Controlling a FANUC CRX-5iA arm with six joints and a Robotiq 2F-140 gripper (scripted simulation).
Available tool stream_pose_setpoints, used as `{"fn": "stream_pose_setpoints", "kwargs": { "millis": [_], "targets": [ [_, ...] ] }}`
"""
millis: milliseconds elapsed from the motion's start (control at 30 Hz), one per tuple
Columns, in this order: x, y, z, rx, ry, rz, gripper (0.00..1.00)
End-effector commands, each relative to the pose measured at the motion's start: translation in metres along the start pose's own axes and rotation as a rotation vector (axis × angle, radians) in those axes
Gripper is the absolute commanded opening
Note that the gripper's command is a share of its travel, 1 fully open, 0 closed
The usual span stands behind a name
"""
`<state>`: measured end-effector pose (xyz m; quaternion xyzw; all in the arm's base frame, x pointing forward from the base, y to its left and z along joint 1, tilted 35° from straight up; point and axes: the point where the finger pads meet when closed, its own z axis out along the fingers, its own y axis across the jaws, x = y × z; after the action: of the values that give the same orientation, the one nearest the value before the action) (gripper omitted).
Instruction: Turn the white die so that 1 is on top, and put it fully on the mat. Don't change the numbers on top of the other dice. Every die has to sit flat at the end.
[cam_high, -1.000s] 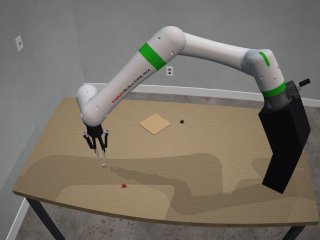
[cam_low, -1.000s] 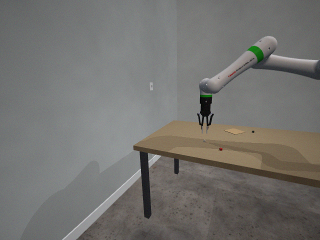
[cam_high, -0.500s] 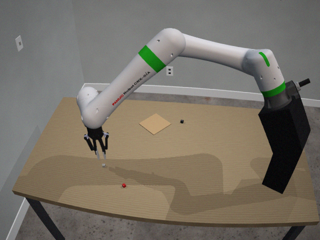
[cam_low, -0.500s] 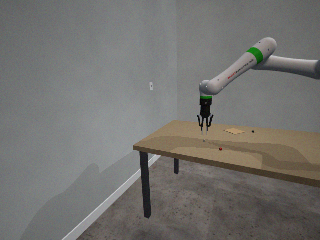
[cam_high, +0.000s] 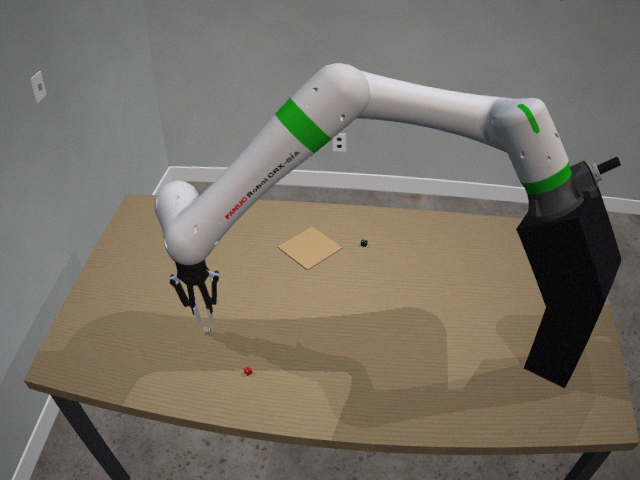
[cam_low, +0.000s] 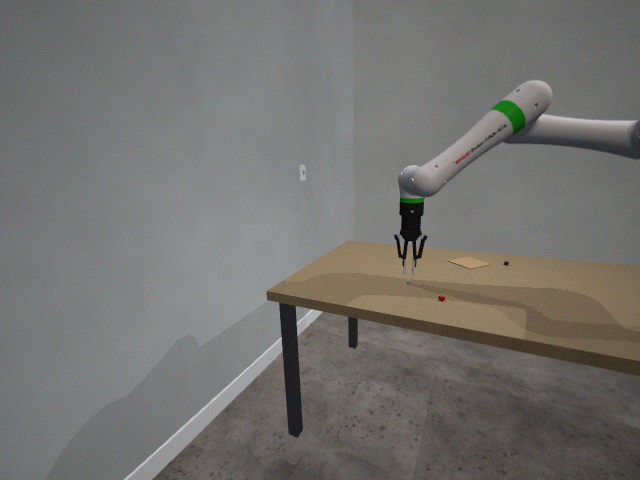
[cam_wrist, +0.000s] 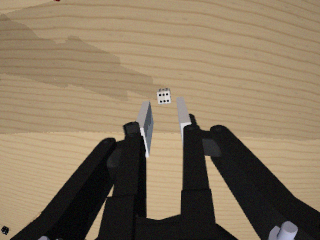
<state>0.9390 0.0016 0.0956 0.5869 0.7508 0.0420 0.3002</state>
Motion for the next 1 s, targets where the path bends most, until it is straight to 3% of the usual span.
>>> {"fn": "stream_pose_setpoints", "kwargs": {
  "millis": [0, 967],
  "targets": [
    [0.000, 0.000, 0.004, 0.000, 0.000, 0.000, 0.27],
    [0.000, 0.000, 0.018, 0.000, 0.000, 0.000, 0.27]
  ]
}}
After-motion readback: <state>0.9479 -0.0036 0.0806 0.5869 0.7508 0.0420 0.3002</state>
